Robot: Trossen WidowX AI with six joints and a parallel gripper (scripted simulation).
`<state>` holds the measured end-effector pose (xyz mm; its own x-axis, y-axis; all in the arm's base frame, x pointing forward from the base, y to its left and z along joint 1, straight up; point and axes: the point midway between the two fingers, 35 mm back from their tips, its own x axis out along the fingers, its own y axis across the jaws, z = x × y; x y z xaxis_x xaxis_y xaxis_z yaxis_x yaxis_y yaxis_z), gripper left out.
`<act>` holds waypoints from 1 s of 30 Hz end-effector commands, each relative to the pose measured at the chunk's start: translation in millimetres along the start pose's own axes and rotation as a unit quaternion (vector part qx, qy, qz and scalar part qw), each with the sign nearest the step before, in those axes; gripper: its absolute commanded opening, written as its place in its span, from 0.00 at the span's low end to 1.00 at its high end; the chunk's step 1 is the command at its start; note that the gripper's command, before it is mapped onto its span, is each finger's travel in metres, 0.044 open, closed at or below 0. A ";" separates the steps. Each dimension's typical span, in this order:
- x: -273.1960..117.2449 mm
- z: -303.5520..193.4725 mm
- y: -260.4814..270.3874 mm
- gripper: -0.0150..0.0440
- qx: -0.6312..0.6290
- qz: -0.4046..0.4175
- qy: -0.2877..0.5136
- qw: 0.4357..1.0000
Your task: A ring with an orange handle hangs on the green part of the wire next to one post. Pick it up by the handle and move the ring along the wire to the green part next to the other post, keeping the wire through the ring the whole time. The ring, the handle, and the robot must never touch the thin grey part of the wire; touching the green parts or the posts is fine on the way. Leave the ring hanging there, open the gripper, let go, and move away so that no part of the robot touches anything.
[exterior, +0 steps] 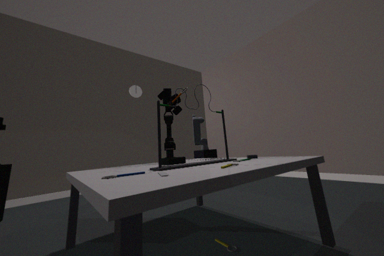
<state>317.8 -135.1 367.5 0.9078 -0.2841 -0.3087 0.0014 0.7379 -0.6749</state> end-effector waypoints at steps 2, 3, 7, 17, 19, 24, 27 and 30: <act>-1.5 0.0 -6.5 0.00 -0.043 -0.027 -0.002 0.999; -1.5 0.1 -7.9 0.00 -0.053 -0.033 -0.003 0.998; -1.6 0.9 -13.6 0.00 -0.091 -0.055 -0.005 0.994; -2.9 4.8 -27.4 0.00 -0.186 -0.111 -0.012 0.976; -3.4 5.9 -30.0 0.00 -0.204 -0.122 -0.014 0.971; -4.8 9.1 -36.3 0.00 -0.250 -0.148 -0.017 0.957; -5.8 11.2 -39.9 0.00 -0.278 -0.164 -0.019 0.946; -6.9 13.6 -43.3 0.00 -0.305 -0.180 -0.021 0.935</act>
<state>318.5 -155.6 405.3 0.9140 -0.4056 0.0047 0.0771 0.1624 -0.9837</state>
